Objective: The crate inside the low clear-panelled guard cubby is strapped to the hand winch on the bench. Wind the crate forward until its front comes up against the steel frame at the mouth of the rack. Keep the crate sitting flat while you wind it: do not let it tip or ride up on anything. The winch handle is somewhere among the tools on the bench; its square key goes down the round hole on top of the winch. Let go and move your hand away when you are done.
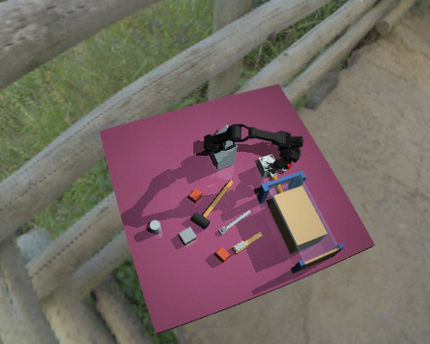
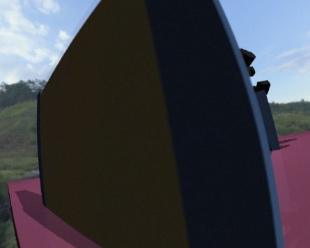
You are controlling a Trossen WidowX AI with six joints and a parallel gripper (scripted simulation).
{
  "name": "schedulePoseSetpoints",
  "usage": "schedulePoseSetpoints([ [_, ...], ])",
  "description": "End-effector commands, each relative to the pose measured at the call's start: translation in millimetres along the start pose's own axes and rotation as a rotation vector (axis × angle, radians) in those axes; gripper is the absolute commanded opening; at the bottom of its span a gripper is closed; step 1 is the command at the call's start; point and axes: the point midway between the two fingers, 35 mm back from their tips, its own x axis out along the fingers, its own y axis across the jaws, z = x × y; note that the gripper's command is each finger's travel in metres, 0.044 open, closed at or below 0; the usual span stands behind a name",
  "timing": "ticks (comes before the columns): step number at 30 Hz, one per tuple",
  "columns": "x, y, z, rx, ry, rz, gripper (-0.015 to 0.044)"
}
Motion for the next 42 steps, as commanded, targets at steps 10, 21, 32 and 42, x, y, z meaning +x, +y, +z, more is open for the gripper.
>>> schedulePoseSetpoints([
  [10, -7.4, 31.1, -15.9, -0.023, 0.016, 0.045, 0.0000],
  [21, -11.6, 42.2, -23.3, -0.024, 0.017, 0.046, 0.0000],
  [32, -16.2, 51.8, -31.6, -0.024, 0.017, 0.047, 0.0000],
  [42, -20.8, 59.5, -40.3, -0.024, 0.018, 0.049, 0.0000],
])
